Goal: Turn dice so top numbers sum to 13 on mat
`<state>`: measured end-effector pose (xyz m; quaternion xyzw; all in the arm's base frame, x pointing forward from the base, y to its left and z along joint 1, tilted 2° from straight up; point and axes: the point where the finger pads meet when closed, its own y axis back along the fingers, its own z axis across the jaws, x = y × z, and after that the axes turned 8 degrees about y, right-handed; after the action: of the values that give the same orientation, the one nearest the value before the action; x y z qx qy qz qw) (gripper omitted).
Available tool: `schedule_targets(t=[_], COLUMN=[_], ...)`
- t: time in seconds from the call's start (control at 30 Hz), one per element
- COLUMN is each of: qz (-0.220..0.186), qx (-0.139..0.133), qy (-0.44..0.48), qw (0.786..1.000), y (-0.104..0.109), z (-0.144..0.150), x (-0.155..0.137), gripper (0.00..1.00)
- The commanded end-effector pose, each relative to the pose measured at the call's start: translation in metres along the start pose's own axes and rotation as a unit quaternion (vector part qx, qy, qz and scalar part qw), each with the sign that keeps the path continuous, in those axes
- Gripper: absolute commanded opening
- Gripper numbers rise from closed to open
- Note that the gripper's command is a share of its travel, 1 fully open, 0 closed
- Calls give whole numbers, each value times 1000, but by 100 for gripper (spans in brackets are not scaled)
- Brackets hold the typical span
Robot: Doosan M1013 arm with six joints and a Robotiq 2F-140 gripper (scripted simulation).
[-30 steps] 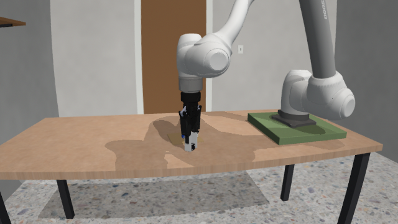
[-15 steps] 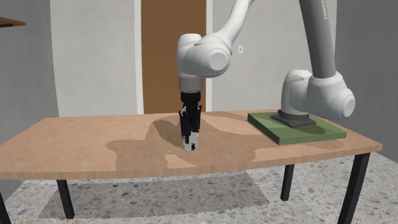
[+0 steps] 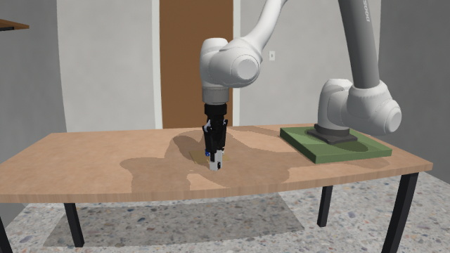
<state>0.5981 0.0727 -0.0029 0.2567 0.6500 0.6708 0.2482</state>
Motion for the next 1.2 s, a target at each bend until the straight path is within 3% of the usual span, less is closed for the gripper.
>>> schedule_targets(t=[0.0, 1.17], qz=[0, 0], qx=[0, 0], qy=[0, 0], qw=[1000, 1000], y=[0, 3], z=[0, 0], x=[0, 0], gripper=[13, 13])
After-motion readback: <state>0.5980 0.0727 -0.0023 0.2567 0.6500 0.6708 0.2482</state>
